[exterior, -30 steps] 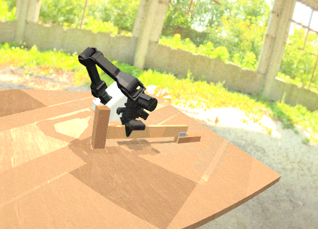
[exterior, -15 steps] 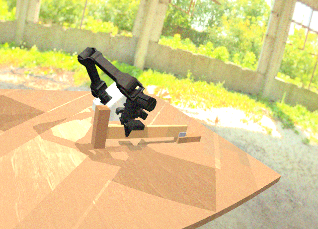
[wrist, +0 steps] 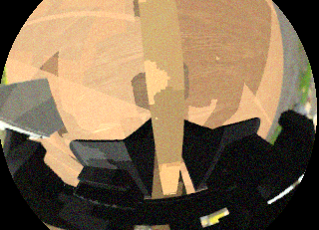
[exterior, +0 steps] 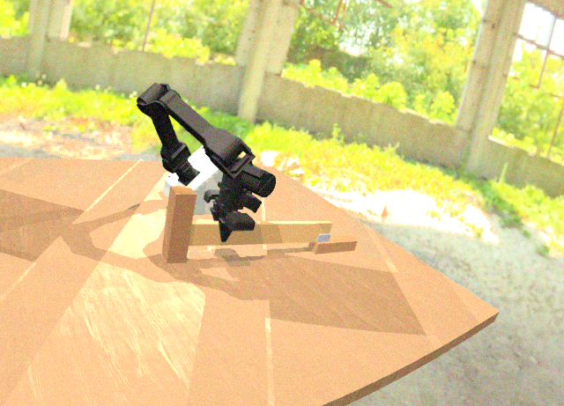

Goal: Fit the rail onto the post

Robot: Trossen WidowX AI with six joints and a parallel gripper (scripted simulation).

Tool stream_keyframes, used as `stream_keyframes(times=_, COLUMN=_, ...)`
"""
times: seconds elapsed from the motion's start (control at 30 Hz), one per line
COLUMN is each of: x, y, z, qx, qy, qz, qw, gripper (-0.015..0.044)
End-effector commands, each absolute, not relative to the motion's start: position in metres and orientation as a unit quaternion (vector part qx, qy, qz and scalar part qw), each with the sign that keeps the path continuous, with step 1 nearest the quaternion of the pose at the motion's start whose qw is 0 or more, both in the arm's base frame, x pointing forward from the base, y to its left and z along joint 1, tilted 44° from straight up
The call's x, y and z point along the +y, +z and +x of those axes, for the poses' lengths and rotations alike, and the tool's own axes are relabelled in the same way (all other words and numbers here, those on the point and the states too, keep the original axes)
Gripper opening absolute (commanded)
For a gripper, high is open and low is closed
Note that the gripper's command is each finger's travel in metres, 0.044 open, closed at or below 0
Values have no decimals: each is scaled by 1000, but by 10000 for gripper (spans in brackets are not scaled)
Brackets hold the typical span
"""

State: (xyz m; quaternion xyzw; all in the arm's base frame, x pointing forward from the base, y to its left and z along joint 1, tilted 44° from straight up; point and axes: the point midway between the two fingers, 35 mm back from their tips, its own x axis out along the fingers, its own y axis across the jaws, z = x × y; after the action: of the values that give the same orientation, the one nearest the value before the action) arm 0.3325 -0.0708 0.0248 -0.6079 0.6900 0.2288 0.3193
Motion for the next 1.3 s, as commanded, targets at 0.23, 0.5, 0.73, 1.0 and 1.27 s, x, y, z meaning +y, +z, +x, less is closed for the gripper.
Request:
stream_keyframes(times=0.23, x=-71, y=26, z=332, qx=690, qy=229, qz=-608, qw=319, gripper=105)
stream_keyframes(times=0.5, x=-71, y=26, z=332, qx=690, qy=229, qz=-608, qw=319, gripper=315)
stream_keyframes(times=0.73, x=-71, y=26, z=332, qx=690, qy=229, qz=-608, qw=319, gripper=440)
stream_keyframes(times=1.0, x=-38, y=26, z=338, qx=689, qy=230, qz=-608, qw=319, gripper=440)
stream_keyframes(times=1.27, x=-29, y=26, z=339, qx=690, qy=230, qz=-608, qw=318, gripper=440)
